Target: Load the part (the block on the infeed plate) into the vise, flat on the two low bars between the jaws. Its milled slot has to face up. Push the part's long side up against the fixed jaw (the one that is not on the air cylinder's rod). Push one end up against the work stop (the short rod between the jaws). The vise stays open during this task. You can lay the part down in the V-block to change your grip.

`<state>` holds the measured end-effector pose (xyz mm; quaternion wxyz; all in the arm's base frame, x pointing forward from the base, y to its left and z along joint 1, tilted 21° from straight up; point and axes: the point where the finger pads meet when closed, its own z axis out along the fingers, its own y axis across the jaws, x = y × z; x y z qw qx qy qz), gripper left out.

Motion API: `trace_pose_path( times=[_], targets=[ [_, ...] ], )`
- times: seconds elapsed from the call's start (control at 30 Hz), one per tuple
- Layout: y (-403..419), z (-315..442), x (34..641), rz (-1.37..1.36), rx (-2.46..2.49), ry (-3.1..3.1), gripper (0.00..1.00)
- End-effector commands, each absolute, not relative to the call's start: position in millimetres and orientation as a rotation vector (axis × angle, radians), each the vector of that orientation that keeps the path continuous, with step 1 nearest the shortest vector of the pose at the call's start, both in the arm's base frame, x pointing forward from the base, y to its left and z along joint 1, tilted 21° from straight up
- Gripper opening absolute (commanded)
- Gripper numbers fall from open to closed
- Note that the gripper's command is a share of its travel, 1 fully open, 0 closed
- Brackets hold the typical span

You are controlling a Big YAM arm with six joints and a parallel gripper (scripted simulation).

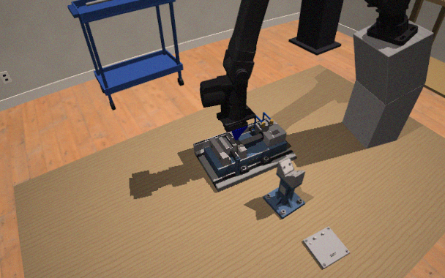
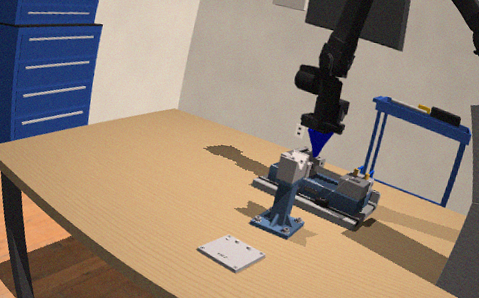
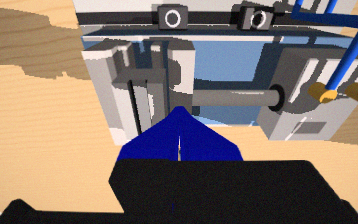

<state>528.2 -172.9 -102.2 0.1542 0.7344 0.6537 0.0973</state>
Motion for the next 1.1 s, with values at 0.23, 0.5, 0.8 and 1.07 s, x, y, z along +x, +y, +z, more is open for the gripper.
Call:
trace_pose_path(
  times=[0.23,0.5,0.8,1.07],
  targets=[
    [-169.7,-97.2,541.5,0.284,2.098,1.870,0.00],
    [-169.9,-95.1,543.8,0.286,2.096,1.868,0.00],
    [-170.1,-95.6,545.8,0.284,2.098,1.870,0.00],
    [-169.9,-94.5,547.7,0.285,2.096,1.870,0.00]
  ],
)
